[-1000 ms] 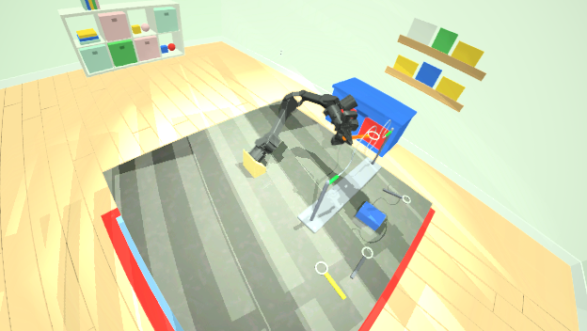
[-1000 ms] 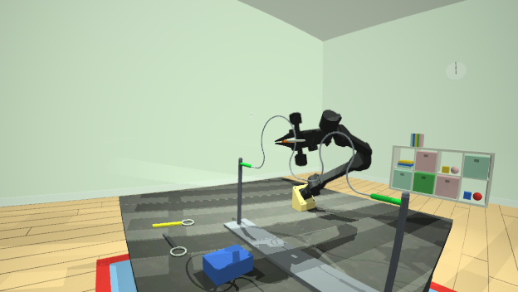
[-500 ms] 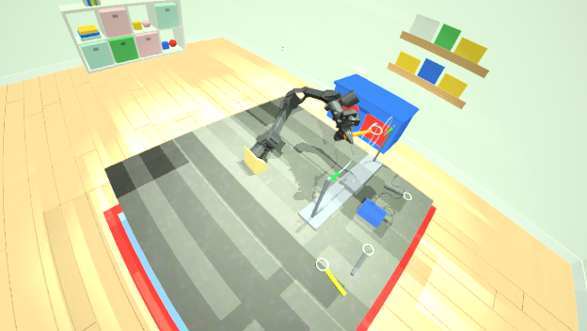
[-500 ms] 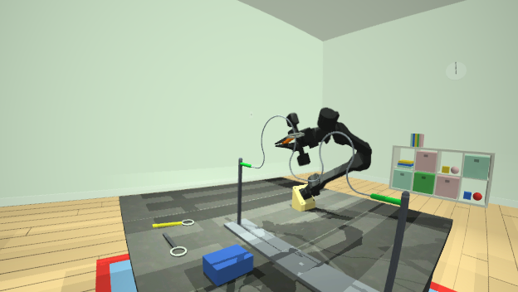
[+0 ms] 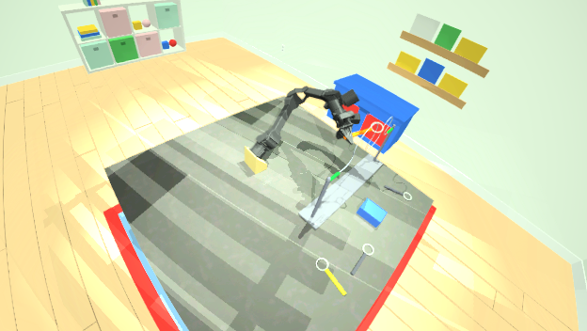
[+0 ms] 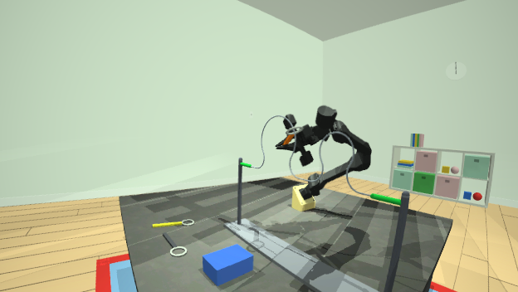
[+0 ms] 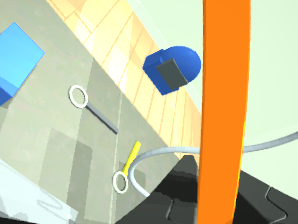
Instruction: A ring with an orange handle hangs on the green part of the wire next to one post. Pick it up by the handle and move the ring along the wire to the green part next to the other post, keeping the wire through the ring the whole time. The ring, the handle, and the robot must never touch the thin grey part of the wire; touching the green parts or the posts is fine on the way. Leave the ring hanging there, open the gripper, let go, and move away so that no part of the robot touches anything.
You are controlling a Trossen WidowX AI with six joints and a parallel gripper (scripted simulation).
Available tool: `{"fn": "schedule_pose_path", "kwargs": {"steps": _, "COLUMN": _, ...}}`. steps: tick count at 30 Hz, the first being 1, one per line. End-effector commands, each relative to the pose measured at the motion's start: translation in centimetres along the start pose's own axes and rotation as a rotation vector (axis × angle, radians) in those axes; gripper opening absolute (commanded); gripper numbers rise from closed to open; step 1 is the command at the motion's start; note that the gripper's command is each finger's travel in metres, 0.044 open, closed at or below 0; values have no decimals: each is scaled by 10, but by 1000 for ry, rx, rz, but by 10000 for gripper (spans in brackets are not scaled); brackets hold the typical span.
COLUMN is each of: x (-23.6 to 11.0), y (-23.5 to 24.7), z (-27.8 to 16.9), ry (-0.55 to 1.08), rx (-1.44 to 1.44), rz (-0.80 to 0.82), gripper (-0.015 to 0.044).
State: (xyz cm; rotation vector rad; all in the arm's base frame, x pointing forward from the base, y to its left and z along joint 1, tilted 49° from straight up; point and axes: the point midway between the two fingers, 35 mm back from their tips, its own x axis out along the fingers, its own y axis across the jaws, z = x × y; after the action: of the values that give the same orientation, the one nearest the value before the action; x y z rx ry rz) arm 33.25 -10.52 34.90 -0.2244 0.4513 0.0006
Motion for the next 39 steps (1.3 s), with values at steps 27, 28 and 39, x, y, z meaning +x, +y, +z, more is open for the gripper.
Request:
{"fn": "schedule_pose_path", "kwargs": {"steps": 27, "x": 2, "y": 10, "z": 1, "ry": -40, "rx": 335, "rz": 183, "gripper": -150}}
{"fn": "schedule_pose_path", "kwargs": {"steps": 28, "x": 2, "y": 10, "z": 1, "ry": -41, "rx": 346, "rz": 189, "gripper": -150}}
{"fn": "schedule_pose_path", "kwargs": {"steps": 39, "x": 2, "y": 14, "z": 3, "ry": -57, "rx": 467, "rz": 255, "gripper": -150}}
